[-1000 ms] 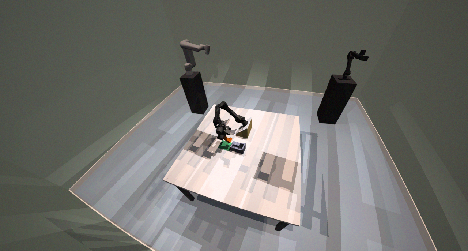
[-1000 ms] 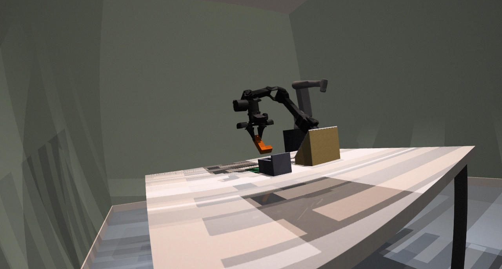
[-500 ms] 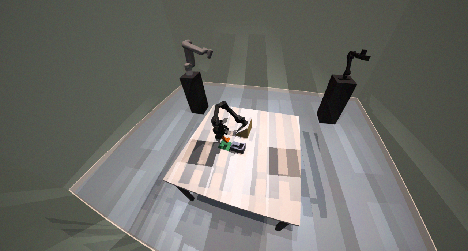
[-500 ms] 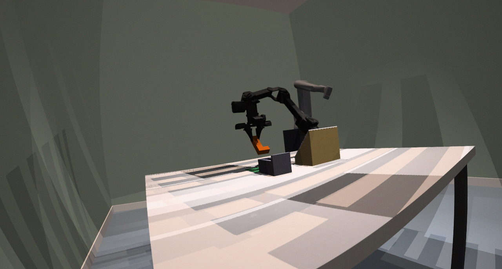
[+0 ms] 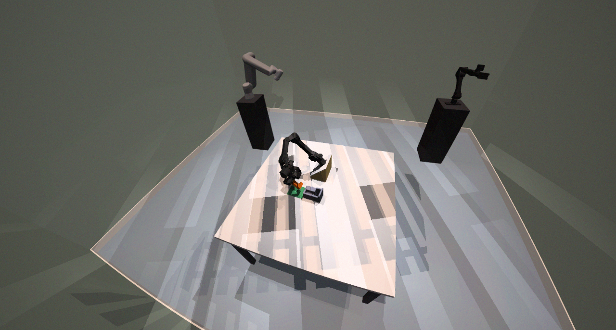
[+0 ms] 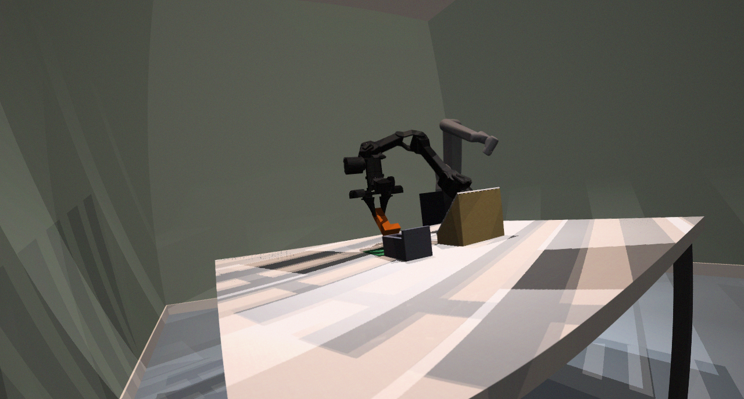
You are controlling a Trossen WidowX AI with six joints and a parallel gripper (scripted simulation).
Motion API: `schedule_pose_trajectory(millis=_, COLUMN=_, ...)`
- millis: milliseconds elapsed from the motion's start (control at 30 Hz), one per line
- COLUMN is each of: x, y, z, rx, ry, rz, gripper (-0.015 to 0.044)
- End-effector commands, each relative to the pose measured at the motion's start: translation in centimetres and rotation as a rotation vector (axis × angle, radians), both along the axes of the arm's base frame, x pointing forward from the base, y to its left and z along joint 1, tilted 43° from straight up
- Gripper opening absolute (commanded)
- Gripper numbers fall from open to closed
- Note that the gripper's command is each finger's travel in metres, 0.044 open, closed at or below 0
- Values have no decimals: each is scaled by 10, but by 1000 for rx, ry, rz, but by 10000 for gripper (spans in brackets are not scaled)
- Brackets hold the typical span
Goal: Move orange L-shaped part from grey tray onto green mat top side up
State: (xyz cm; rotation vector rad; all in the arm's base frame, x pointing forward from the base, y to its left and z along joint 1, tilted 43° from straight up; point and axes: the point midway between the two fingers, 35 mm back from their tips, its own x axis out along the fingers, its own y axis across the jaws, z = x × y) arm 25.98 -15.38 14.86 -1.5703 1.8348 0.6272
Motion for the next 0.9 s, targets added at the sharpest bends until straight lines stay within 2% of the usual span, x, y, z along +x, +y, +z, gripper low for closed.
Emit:
schedule_pose_trajectory(millis=0, x=-2, y=-4, z=-6, rx=-1, ry=7, rz=2, gripper=0)
schedule_pose_trajectory(millis=867, x=-6, y=-31, z=-34, rx=-3, ry=7, rz=2, gripper=0)
